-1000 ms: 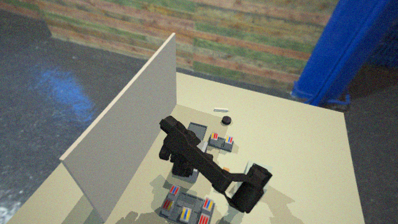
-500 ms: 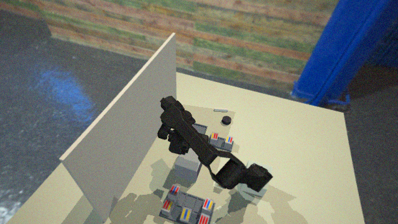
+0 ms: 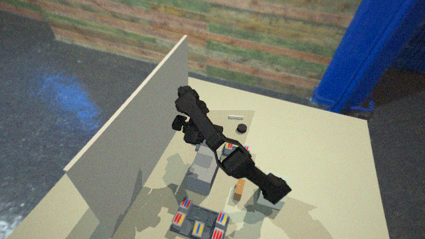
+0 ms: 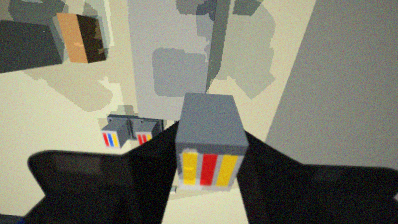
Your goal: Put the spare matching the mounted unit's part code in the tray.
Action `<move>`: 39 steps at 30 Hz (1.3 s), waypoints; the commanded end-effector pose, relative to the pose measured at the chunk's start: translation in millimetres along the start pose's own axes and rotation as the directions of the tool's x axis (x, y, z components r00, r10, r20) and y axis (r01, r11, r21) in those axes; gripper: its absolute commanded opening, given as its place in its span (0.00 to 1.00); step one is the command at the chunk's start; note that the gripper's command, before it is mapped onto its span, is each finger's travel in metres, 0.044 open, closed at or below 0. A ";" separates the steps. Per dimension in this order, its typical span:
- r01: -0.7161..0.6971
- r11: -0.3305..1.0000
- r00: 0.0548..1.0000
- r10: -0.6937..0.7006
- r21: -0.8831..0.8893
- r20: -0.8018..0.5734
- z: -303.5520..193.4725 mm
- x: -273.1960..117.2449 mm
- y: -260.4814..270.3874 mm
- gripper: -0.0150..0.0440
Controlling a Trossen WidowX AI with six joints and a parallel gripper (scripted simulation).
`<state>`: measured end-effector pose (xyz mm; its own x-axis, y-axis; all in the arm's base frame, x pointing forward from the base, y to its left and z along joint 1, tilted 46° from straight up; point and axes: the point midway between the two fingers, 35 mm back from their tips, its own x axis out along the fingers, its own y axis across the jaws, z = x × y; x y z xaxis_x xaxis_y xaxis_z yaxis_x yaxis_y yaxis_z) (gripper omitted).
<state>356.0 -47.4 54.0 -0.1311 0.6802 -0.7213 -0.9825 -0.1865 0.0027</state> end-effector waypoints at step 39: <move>0.002 0.999 1.000 -0.002 -0.044 0.016 -153.1 34.3 9.1 0.25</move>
<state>363.1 -136.2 -74.0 -0.1313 0.6907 -0.7111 -0.9758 -0.2164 -0.0300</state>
